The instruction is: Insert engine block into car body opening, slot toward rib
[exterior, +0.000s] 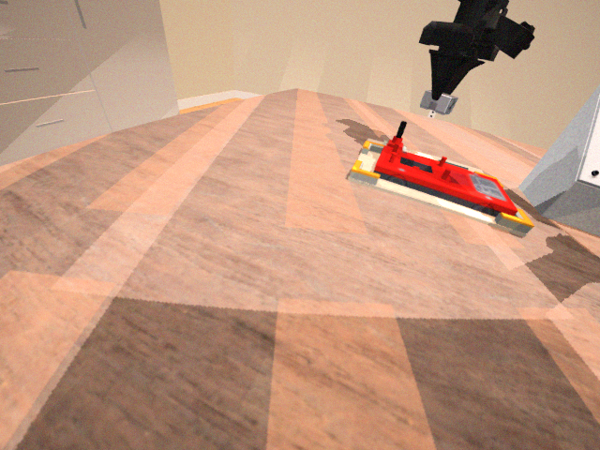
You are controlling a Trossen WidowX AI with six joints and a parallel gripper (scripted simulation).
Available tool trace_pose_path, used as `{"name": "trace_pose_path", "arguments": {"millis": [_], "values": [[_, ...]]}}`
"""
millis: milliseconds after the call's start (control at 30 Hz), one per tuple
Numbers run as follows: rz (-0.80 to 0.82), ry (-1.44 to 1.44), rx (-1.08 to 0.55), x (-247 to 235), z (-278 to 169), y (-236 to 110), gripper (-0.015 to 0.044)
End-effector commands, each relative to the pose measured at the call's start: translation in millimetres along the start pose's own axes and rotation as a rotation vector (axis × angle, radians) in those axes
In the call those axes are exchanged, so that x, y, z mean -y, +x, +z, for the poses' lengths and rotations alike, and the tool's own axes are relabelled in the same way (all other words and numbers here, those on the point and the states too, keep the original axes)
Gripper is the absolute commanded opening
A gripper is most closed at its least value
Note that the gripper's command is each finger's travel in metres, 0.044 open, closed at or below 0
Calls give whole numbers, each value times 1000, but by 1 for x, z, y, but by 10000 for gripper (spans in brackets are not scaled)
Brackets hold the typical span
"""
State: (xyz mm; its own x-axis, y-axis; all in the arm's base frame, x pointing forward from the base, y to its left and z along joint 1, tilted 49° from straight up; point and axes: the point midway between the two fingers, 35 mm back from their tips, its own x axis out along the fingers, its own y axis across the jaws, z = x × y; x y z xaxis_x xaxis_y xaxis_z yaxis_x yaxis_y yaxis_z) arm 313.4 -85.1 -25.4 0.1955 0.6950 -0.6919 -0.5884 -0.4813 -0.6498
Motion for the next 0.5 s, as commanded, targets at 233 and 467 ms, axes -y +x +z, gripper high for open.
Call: {"name": "trace_pose_path", "arguments": {"millis": [233,467], "values": [[-8,-124,-6,31,10,9,0],[-14,-202,-4,50,18,16,0]]}}
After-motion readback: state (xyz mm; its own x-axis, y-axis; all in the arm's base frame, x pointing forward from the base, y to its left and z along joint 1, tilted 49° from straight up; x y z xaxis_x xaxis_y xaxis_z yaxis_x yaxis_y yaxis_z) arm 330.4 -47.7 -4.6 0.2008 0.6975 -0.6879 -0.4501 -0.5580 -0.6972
